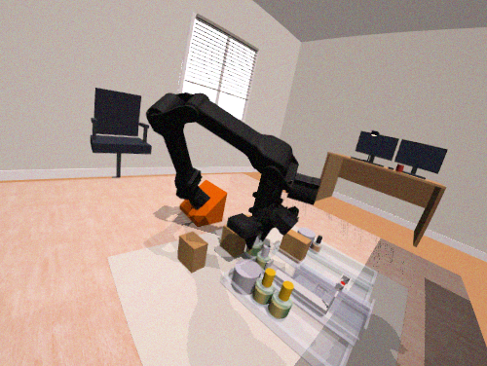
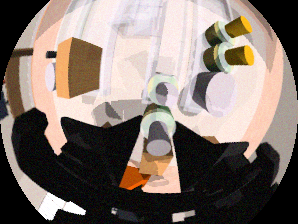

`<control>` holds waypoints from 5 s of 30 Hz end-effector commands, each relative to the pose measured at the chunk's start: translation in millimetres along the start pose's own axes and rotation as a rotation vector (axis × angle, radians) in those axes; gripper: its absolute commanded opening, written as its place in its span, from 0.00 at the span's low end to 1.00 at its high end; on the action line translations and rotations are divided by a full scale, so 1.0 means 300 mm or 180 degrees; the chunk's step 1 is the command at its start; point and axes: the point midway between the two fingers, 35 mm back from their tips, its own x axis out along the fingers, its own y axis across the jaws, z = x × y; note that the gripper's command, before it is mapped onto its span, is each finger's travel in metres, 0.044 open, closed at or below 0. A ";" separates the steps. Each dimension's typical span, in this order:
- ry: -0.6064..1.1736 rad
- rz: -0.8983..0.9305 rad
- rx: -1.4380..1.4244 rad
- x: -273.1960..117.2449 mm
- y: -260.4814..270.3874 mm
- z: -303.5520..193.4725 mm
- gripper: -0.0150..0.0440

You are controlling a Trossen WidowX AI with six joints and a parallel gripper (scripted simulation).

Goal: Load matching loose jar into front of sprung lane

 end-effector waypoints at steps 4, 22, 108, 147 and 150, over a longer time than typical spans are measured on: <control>-0.0057 0.0001 0.0028 -0.007 0.001 0.034 0.25; -0.0058 0.0001 0.0029 -0.008 0.000 0.059 0.25; -0.0061 0.0001 0.0031 -0.026 -0.002 0.140 0.25; -0.0061 0.0001 0.0032 -0.027 -0.002 0.149 0.25; -0.0061 0.0001 0.0032 -0.027 -0.002 0.151 0.25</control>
